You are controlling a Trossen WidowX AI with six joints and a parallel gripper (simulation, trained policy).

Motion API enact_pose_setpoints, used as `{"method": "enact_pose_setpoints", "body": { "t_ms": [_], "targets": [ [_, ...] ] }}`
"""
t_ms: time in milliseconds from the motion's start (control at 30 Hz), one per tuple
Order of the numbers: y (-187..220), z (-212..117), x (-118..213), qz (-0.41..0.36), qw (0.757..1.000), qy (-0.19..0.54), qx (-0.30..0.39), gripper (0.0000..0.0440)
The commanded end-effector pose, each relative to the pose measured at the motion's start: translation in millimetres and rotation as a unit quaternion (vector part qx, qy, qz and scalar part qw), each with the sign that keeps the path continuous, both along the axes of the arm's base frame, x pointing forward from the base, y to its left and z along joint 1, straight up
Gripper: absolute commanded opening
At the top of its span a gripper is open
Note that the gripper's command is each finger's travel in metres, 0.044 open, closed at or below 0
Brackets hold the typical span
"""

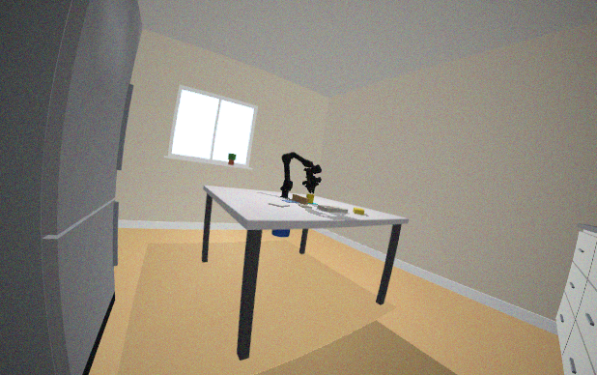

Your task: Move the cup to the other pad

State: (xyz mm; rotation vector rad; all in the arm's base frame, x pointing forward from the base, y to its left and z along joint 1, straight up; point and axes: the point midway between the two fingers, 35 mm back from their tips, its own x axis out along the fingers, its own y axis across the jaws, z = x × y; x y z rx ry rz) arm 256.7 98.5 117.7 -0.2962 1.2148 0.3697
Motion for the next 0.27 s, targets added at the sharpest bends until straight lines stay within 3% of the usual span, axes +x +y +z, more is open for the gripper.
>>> {"method": "enact_pose_setpoints", "body": {
  "t_ms": [0, 100, 233],
  "targets": [
    [0.5, 11.7, -0.1, -0.003, 1.000, -0.014, 0.011, 0.0247],
    [-0.4, 21.7, 0.3, -0.006, 0.999, -0.026, 0.017, 0.0285],
    [-2.7, 34.2, 1.7, -0.012, 0.999, -0.038, 0.023, 0.0375]
  ]
}}
